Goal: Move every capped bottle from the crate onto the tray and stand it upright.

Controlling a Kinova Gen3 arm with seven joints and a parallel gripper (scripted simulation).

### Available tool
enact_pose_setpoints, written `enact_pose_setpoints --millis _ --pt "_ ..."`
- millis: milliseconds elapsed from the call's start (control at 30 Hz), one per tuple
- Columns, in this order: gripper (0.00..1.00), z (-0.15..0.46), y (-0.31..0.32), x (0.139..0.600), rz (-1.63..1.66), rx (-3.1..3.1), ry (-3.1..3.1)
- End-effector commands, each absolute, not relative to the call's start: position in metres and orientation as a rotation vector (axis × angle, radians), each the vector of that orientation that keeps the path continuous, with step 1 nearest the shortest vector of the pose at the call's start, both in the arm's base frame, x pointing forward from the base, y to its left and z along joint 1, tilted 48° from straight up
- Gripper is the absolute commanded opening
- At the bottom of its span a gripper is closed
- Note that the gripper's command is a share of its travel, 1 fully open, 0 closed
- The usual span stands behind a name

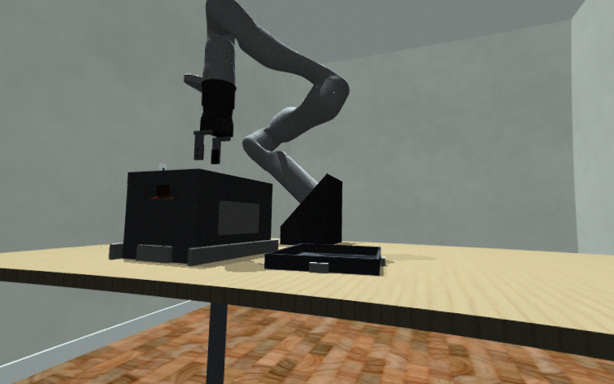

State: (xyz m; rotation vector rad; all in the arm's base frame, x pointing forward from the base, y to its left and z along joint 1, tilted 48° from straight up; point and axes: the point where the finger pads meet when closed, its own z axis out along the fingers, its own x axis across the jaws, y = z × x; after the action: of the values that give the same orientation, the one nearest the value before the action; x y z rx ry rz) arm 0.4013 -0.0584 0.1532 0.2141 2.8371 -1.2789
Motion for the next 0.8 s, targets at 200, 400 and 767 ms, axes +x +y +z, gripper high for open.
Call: enact_pose_setpoints --millis 200,400,767 --pt "1.00 0.1500 -0.0550 0.4022 -1.271 0.212 2.840" --pt "1.00 0.1475 -0.0531 0.4026 -1.266 0.211 2.843" --pt "1.00 0.1491 -0.0543 0.4022 -1.271 0.212 2.840"
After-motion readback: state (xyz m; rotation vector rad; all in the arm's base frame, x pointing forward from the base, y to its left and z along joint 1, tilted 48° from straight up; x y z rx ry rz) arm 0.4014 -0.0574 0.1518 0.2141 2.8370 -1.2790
